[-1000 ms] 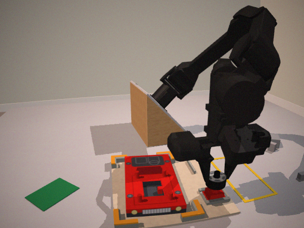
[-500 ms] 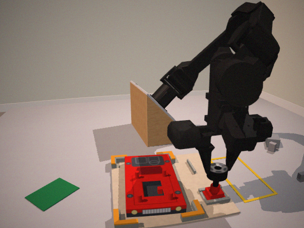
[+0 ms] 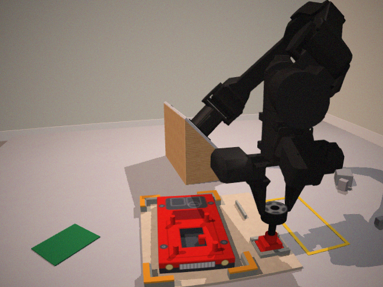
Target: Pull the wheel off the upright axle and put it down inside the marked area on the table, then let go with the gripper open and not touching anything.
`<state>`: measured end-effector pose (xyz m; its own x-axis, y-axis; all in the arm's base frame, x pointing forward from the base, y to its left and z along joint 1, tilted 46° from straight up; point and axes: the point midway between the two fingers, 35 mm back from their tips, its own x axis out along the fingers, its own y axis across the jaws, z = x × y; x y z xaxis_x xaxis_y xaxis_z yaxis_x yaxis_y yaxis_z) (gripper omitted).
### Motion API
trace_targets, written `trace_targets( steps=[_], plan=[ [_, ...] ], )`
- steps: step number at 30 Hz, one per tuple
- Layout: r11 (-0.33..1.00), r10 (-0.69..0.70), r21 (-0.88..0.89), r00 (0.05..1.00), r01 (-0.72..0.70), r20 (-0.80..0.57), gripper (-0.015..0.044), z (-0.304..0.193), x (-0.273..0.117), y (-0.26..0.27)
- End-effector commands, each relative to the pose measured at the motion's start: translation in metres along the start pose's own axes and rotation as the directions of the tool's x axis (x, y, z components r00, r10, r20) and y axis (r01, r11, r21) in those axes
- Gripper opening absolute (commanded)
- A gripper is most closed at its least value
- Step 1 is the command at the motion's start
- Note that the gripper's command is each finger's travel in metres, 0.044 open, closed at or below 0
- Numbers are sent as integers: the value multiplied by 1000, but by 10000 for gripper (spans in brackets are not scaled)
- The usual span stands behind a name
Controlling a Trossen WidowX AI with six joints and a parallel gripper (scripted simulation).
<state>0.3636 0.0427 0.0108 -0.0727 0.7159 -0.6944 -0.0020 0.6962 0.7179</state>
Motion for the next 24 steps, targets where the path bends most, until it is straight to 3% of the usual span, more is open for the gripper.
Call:
trace_targets(
  steps=[1, 16, 24],
  plan=[
    [1000, -4, -5, 1000, 4, -1, 0, 0, -2, 0],
    [1000, -3, -4, 1000, 3, 0, 0, 0, -7, 0],
    [1000, -5, -3, 1000, 5, 0, 0, -1, -34, 0]
  ],
)
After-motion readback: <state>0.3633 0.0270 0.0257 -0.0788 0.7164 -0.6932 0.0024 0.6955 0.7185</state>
